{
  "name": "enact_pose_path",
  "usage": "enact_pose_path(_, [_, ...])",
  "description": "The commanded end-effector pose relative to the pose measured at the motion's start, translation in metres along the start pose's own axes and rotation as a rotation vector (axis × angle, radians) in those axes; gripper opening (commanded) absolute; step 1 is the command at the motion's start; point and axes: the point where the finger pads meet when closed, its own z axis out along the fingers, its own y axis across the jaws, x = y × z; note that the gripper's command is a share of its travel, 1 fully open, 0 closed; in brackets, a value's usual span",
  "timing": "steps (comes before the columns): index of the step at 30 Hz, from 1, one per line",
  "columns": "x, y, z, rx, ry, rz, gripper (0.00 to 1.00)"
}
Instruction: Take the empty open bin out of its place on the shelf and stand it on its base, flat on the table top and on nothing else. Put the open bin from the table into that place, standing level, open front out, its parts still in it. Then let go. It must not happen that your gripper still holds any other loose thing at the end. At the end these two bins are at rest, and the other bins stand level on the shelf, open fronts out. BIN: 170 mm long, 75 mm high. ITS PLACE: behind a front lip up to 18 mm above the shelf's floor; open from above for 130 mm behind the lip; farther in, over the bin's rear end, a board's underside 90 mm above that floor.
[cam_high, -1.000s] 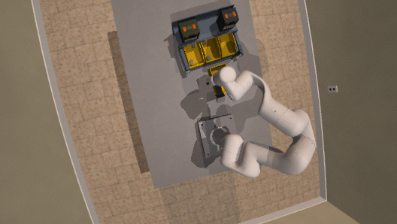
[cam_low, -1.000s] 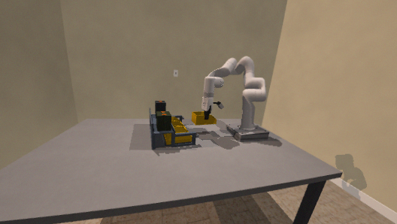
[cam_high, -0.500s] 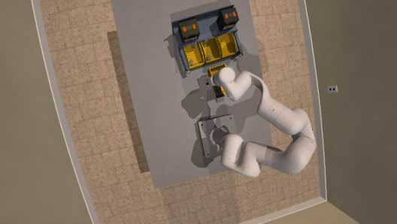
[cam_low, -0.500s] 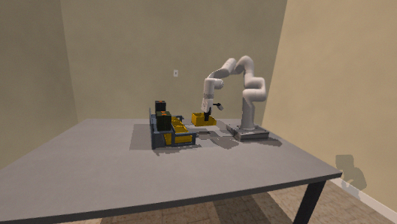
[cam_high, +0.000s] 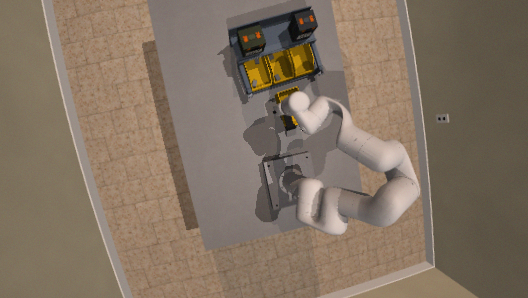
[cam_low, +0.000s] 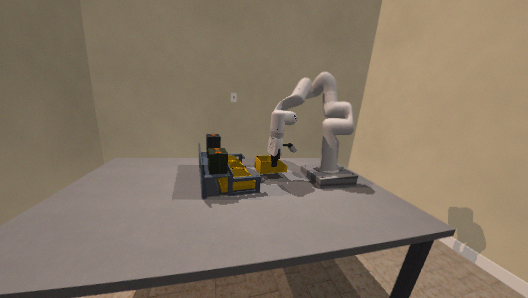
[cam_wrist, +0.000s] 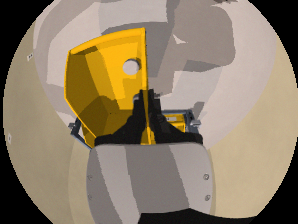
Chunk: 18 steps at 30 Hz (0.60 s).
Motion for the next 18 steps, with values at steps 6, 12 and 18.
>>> enact_pose_path(6, [-0.003, 0.0, 0.019, 0.0, -0.002, 0.0, 0.0])
enact_pose_path(12, [-0.003, 0.0, 0.028, 0.0, -0.002, 0.0, 0.0])
enact_pose_path(18, [-0.003, 0.0, 0.031, 0.0, -0.002, 0.0, 0.0])
